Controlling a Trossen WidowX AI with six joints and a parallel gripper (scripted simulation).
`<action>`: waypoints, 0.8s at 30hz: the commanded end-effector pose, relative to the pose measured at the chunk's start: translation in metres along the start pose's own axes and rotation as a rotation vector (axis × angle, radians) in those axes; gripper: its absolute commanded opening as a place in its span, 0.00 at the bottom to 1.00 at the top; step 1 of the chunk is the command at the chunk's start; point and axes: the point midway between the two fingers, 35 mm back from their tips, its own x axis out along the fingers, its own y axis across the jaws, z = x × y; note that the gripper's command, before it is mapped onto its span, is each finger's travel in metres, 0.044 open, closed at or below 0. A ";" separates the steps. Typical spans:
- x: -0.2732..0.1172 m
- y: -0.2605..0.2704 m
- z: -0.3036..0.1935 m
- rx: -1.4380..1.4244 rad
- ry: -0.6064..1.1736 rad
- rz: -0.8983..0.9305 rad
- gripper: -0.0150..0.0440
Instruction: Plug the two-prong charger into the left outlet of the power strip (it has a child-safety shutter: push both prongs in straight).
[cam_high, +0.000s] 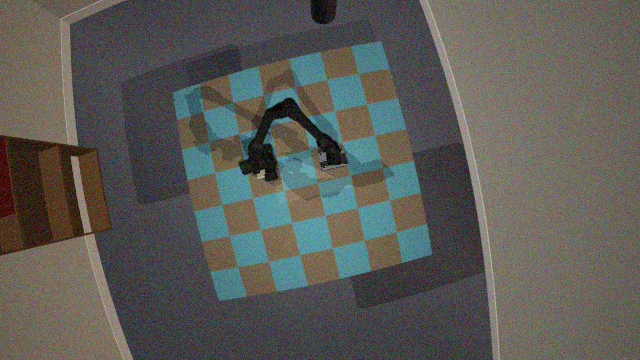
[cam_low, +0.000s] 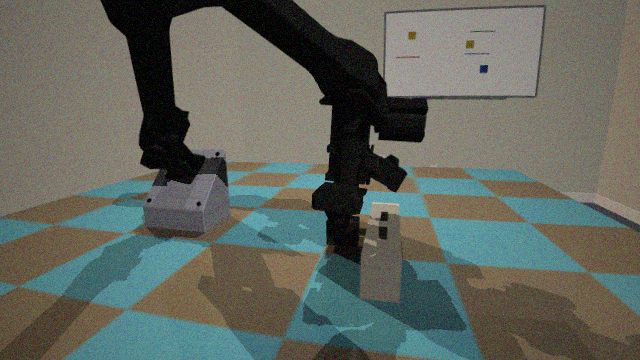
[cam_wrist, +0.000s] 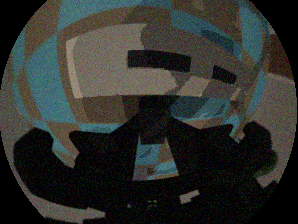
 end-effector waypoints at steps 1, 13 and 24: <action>-0.001 0.000 0.000 -0.002 0.000 0.005 0.25; -0.001 0.000 0.002 -0.002 0.000 0.005 0.25; -0.001 0.000 0.005 -0.002 0.000 0.005 0.25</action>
